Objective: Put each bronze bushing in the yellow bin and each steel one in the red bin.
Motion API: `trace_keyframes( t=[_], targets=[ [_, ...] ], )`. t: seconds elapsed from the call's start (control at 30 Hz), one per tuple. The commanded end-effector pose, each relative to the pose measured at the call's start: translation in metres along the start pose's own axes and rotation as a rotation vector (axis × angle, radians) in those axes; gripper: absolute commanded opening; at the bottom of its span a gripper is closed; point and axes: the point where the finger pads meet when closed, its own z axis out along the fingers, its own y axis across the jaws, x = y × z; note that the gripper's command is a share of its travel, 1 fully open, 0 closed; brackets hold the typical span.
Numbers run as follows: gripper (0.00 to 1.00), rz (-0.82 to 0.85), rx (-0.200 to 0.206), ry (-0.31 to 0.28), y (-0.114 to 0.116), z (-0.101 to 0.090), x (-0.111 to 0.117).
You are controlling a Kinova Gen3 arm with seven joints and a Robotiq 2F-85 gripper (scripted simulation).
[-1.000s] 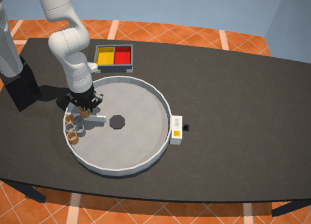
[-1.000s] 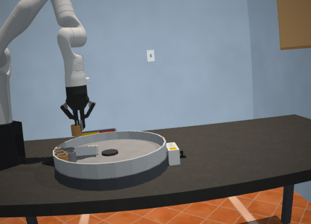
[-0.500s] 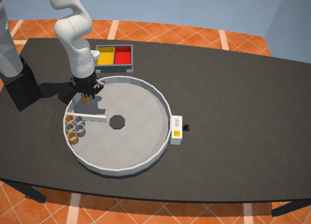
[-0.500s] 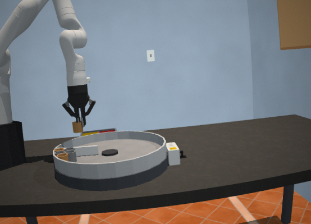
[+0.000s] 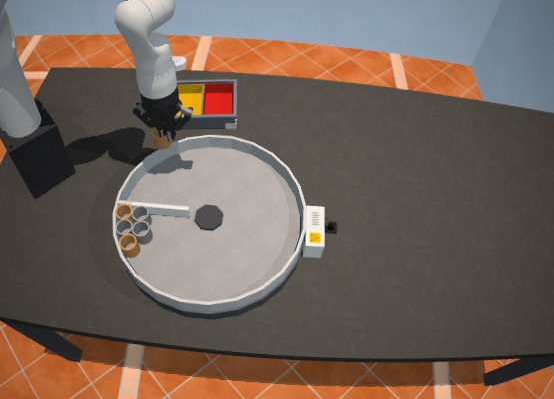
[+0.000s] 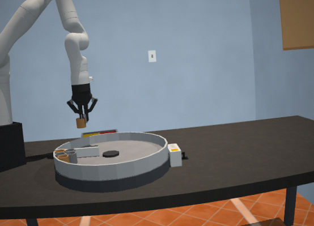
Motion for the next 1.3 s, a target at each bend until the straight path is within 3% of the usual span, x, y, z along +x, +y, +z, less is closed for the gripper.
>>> trace_keyframes(
  t=[0.0, 0.1, 0.27, 0.4, 0.53, 0.77, 0.93, 1.27],
  targets=[
    [0.00, -0.049, 0.000, -0.002, 0.001, -0.001, 0.022],
    [0.00, -0.049, 0.000, -0.002, 0.001, -0.001, 0.022],
    [0.00, -0.046, -0.001, -0.002, -0.005, -0.001, 0.079],
    [0.00, -0.049, -0.001, -0.002, -0.006, -0.001, 0.081],
    [0.00, -0.048, -0.001, -0.002, -0.010, -0.001, 0.128],
    [0.00, -0.049, -0.001, -0.002, -0.012, -0.001, 0.140],
    [0.00, -0.045, -0.001, -0.002, -0.017, -0.001, 0.196],
    [0.00, -0.049, -0.001, -0.002, -0.018, -0.001, 0.199]
  ],
)
